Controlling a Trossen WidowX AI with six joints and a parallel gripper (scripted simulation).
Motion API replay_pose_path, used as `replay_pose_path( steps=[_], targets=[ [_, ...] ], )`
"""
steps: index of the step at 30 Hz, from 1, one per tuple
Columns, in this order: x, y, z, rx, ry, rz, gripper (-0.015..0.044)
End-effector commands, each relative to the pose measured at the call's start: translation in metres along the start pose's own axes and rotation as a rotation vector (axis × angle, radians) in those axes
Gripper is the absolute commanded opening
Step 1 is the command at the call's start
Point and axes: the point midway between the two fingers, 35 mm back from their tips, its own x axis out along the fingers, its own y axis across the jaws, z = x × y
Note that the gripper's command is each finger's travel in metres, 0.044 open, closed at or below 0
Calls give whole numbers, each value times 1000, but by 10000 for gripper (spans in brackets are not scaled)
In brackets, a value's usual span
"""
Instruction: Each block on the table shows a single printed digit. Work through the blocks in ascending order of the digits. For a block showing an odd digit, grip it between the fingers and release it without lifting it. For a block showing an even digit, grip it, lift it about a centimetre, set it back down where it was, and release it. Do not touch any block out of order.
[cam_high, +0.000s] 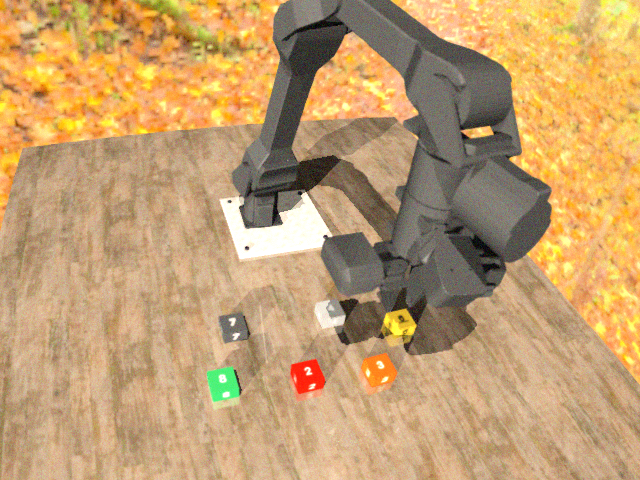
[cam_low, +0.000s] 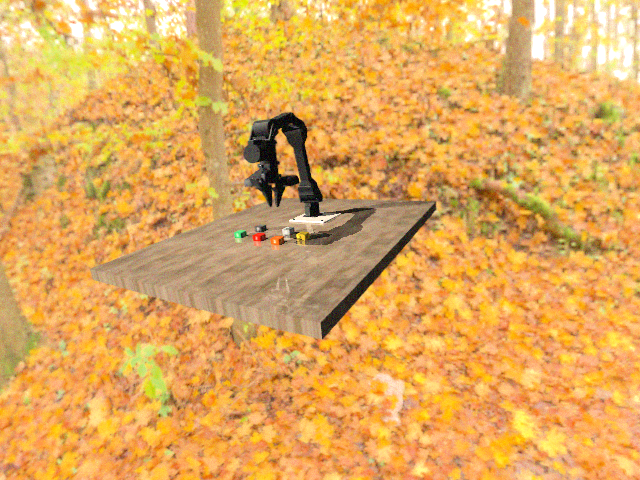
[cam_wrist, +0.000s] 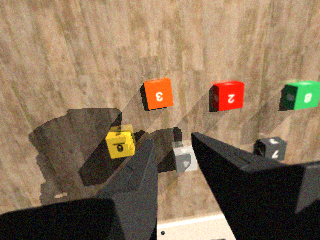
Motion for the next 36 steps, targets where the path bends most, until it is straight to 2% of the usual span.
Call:
replay_pose_path(
  steps=[1, 8, 15, 17, 22, 26, 36],
  targets=[
    [-3, -6, -15, -2, 2, -2, 120],
    [-1, -35, -90, 0, 9, -5, 120],
    [0, -38, -97, 2, 9, -5, 120],
    [9, -38, -96, 2, 9, -5, 172],
    [72, -38, -97, 2, 9, -5, 304],
    [81, -38, -98, 2, 9, -5, 400],
    [90, -38, -98, 2, 9, -5, 400]
  ],
)
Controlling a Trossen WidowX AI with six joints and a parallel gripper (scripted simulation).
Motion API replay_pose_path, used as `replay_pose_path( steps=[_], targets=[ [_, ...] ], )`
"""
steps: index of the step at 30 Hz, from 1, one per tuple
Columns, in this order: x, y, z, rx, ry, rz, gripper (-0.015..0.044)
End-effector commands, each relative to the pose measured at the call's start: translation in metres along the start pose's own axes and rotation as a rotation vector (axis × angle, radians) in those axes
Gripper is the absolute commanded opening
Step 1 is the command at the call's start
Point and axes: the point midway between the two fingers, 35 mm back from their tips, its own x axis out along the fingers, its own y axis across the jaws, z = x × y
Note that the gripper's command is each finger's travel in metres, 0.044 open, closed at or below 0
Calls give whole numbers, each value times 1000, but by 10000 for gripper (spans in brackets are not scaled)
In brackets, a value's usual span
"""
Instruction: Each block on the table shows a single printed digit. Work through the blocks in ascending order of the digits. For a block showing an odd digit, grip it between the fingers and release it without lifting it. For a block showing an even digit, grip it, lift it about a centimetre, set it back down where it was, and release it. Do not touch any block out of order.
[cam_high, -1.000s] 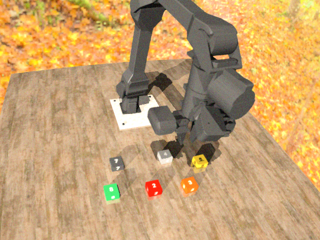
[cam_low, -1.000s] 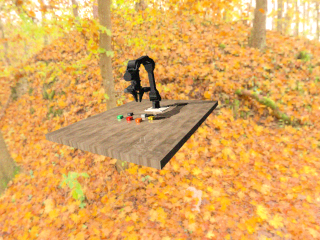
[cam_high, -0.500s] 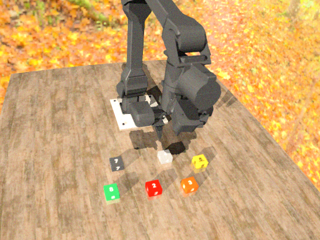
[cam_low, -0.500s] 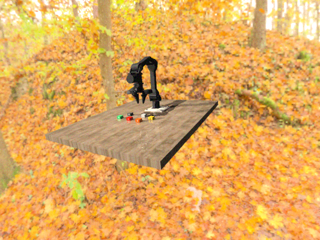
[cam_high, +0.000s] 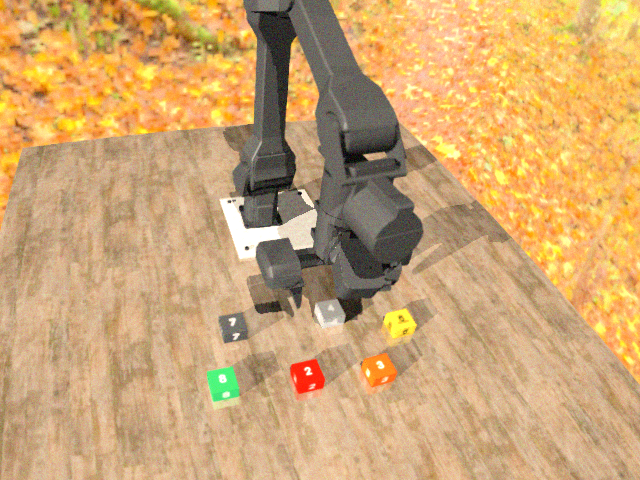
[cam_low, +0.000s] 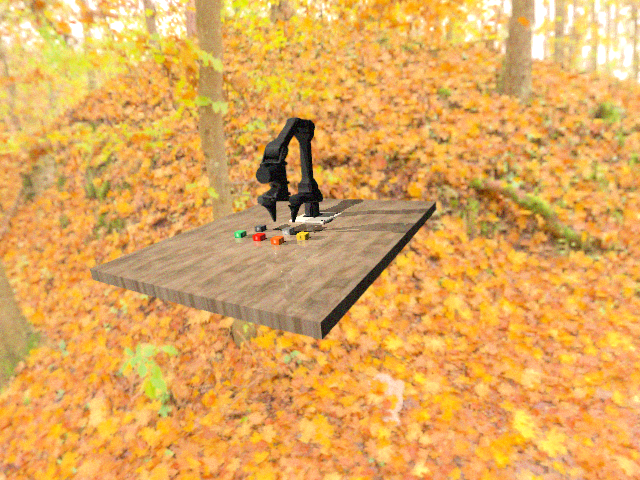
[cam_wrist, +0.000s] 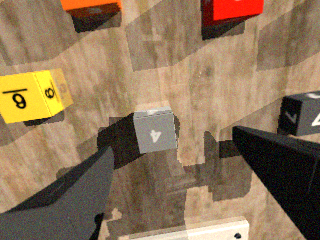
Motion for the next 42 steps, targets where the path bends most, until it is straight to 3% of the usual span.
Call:
replay_pose_path(
  steps=[1, 19, 30, 42],
  targets=[
    [10, -1, -1, -3, 11, -5, 400],
    [36, -1, -2, -4, 12, -4, 400],
    [36, -1, -2, -4, 12, -4, 120],
    [36, -1, -2, -4, 12, -4, 120]
  ],
)
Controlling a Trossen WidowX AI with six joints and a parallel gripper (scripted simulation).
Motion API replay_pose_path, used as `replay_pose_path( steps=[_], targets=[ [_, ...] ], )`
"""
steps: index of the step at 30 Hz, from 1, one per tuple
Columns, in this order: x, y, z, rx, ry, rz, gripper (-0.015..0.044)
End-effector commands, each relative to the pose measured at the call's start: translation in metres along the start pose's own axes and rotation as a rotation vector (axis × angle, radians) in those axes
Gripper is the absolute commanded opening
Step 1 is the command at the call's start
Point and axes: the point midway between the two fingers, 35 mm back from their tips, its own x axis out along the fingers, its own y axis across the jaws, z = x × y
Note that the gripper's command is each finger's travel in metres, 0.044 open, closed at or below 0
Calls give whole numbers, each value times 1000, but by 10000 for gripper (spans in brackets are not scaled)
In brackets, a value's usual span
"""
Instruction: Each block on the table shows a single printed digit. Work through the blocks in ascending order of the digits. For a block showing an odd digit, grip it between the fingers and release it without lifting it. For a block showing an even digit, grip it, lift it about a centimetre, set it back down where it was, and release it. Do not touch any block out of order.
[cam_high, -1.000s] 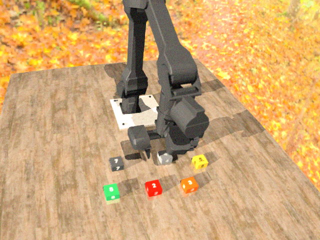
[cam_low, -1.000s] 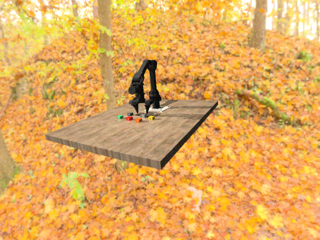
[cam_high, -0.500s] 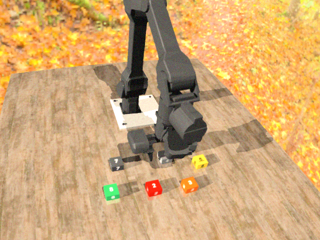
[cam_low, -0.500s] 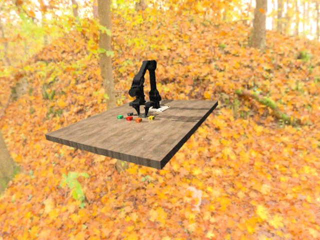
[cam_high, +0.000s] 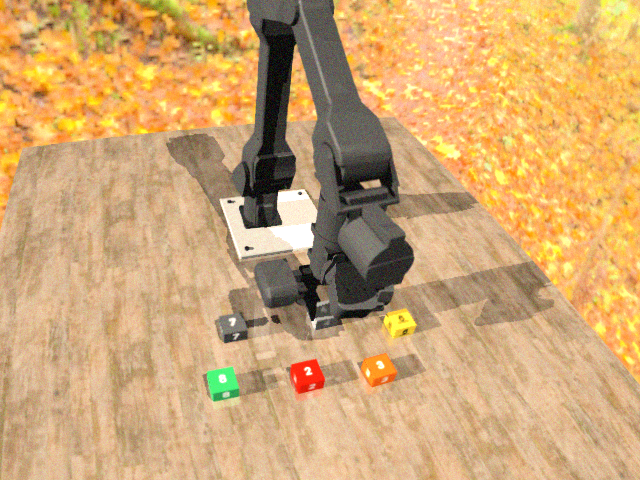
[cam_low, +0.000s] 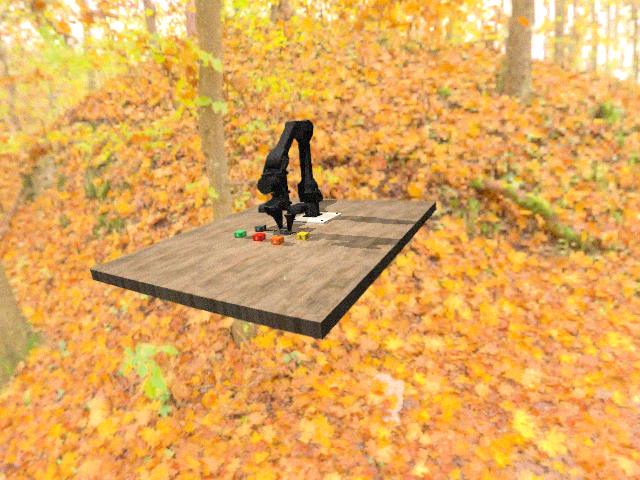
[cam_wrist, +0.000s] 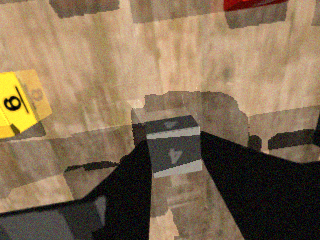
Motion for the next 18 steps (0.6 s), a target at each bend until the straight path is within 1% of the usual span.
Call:
replay_pose_path(
  steps=[1, 18],
  targets=[
    [1, -1, 0, -4, 4, -4, 120],
    [-14, 0, 0, -4, 4, -4, 120]
  ],
)
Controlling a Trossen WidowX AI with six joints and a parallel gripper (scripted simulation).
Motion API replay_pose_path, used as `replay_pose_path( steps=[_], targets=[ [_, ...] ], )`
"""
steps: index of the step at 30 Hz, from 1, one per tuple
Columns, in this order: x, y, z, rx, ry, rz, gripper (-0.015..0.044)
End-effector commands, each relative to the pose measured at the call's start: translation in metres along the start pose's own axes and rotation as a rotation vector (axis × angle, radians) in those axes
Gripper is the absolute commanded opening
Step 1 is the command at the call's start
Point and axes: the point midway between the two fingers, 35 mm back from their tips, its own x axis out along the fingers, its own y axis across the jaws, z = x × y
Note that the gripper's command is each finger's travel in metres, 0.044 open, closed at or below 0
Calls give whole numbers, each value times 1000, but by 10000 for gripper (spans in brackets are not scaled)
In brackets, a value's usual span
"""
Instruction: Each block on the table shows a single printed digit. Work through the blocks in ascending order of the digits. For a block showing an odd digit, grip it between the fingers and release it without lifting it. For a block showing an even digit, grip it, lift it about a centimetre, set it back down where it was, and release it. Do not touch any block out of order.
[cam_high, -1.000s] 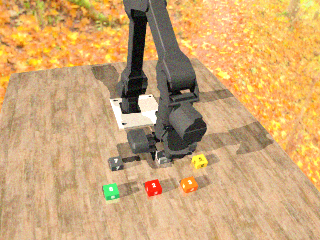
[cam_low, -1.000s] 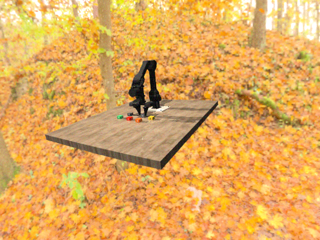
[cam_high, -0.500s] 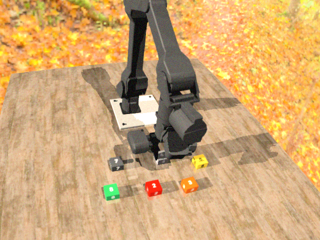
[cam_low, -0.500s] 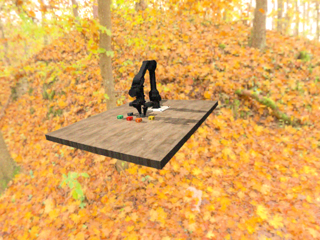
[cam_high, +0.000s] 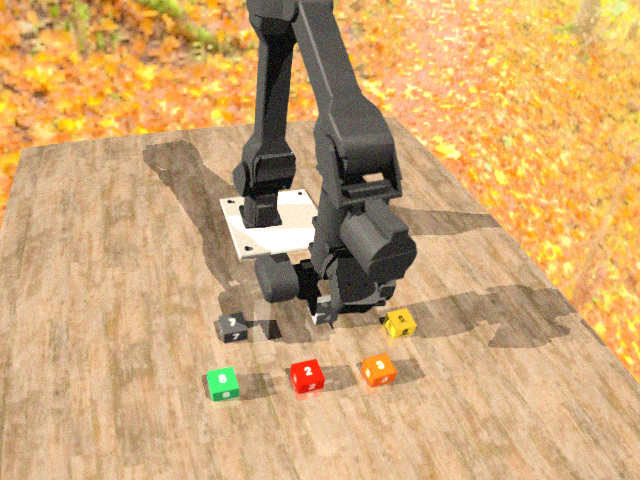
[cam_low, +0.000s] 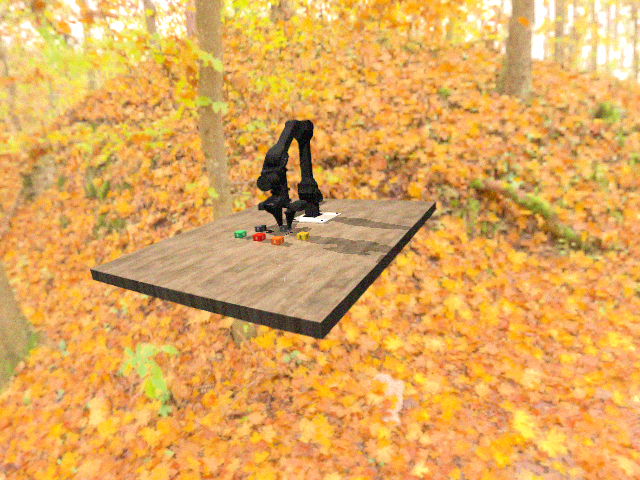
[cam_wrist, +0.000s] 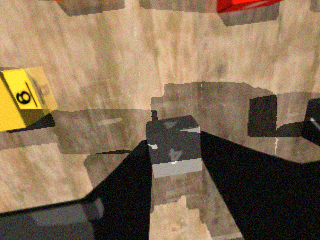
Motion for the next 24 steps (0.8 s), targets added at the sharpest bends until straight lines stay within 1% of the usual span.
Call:
replay_pose_path(
  steps=[1, 11, 24],
  targets=[
    [-4, 0, 0, -4, -8, -2, 120],
    [-4, 0, 0, -4, -8, -2, 120],
    [11, -1, 0, -4, -7, -2, 120]
  ],
)
